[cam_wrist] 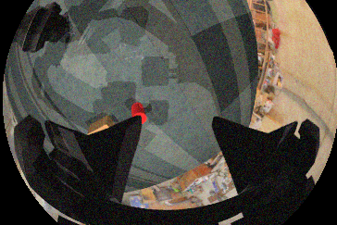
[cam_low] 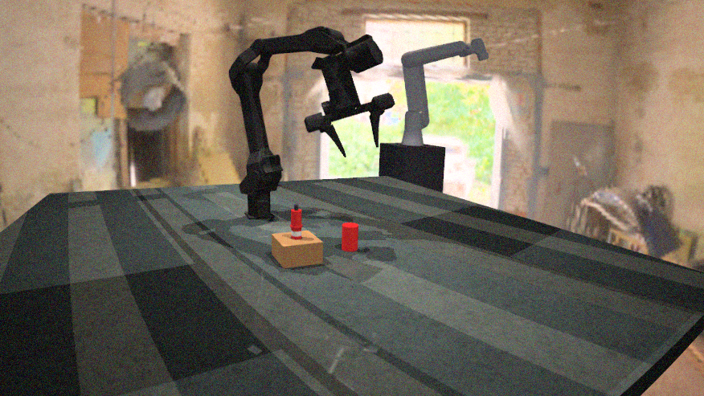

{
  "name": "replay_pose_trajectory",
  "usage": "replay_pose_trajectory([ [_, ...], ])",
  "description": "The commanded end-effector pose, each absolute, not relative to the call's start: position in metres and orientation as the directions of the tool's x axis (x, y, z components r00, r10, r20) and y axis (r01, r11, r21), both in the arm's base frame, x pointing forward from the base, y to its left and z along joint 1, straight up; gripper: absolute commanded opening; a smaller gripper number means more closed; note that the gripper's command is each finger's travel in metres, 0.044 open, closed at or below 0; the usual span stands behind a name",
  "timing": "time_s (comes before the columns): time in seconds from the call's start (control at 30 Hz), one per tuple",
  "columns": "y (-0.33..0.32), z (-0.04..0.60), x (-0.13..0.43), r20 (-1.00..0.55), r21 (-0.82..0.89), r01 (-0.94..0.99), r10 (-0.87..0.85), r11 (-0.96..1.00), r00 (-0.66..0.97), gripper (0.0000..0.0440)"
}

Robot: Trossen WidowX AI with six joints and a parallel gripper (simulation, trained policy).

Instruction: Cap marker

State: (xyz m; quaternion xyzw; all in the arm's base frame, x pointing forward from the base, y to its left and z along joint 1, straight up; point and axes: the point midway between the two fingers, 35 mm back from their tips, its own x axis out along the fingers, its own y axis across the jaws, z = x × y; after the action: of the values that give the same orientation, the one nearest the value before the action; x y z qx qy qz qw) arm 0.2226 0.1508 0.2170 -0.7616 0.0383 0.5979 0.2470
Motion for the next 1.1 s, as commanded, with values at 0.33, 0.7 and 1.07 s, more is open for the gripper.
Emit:
replay_pose_trajectory([
  [0.33,0.148,0.201,0.241,-0.958,-0.268,-0.399,0.197,-0.877,0.211,0.0325],
  [0.7,0.145,0.187,0.256,-0.974,-0.218,-0.431,0.166,-0.875,0.156,0.0324],
  [1.07,0.14,0.172,0.272,-0.984,-0.175,-0.456,0.142,-0.873,0.106,0.0324],
])
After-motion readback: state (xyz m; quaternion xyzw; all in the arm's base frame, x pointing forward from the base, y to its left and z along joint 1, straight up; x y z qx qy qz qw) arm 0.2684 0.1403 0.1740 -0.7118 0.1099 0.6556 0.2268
